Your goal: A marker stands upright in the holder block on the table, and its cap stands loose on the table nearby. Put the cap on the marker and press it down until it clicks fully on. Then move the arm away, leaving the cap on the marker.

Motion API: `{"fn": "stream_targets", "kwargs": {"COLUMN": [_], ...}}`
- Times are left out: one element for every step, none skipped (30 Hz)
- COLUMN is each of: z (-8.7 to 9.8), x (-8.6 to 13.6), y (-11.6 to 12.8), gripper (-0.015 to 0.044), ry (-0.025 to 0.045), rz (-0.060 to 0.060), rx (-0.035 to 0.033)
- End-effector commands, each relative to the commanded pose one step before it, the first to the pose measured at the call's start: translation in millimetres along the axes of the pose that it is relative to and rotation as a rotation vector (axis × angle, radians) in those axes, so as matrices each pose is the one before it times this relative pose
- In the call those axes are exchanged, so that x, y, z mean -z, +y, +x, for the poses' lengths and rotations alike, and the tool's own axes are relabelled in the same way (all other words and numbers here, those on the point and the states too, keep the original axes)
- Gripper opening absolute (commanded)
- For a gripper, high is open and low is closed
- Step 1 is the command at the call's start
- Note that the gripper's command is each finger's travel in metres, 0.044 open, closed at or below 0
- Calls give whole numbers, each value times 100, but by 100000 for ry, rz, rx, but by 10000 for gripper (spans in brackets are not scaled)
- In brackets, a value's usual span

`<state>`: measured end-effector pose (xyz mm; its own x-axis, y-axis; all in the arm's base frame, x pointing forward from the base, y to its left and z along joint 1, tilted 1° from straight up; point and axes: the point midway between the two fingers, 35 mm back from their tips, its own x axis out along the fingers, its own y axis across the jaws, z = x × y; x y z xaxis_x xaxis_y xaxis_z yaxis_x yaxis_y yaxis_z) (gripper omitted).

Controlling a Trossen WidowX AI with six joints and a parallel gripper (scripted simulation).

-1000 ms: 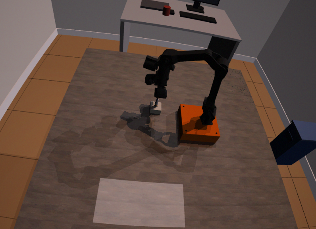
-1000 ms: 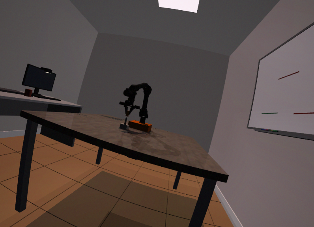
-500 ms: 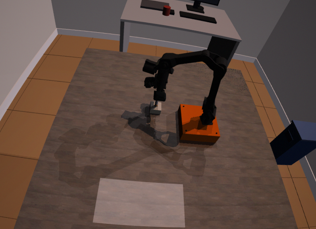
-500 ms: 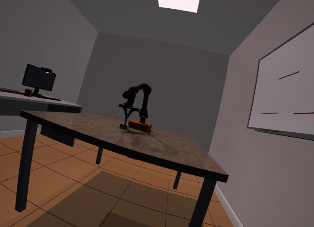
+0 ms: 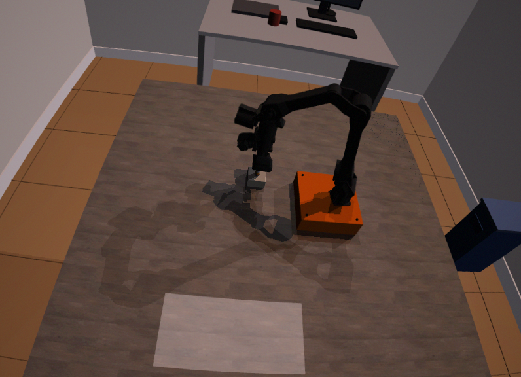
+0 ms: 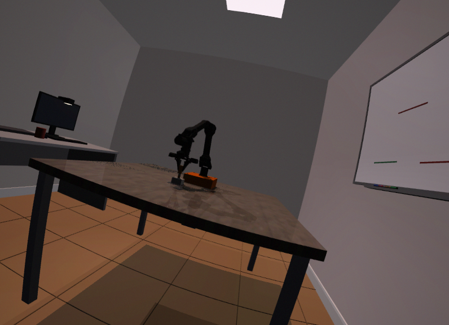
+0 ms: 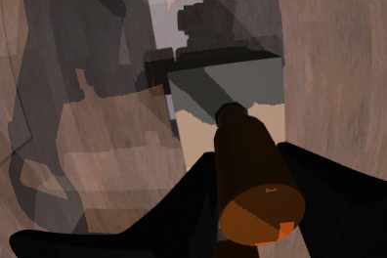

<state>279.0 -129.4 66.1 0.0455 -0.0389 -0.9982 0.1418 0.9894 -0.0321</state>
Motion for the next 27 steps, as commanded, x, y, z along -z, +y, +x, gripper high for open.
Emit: {"fn": "stream_targets", "kwargs": {"z": [638, 77, 26, 0, -11, 0, 0, 8, 0, -60, 0, 0, 0, 0, 0, 0, 0, 0, 0, 0, 0, 0, 0, 0, 0, 0, -237], "x": [62, 7, 3, 0, -4, 0, 0, 8, 0, 20, 0, 0, 0, 0, 0, 0, 0, 0, 0, 0, 0, 0, 0, 0, 0, 0, -33], "y": [69, 2, 1, 0, -1, 0, 0, 2, 0, -37, 0, 0, 0, 0, 0, 0, 0, 0, 0, 0, 0, 0, 0, 0, 0, 0, -10], "gripper": [0, 0, 0, 0, 0, 0, 0, 0, 0, 26, 53, 79, 105, 131, 158, 184, 210, 236, 262, 289, 315, 341, 367, 394, 420, 440, 440], "ry": [363, 1, 0, 0, 0, 0, 0, 1, 0, 101, 0, 0, 0, 0, 0, 0, 0, 0, 0, 0, 0, 0, 0, 0, 0, 0, -5], "rz": [-358, 0, 0, 0, 0, 0, 0, 0, 0, 343, 0, 0, 0, 0, 0, 0, 0, 0, 0, 0, 0, 0, 0, 0, 0, 0, 0], "rx": [-438, 0, 0, 0, 0, 0, 0, 0, 0, 289, 0, 0, 0, 0, 0, 0, 0, 0, 0, 0, 0, 0, 0, 0, 0, 0, 0]}}
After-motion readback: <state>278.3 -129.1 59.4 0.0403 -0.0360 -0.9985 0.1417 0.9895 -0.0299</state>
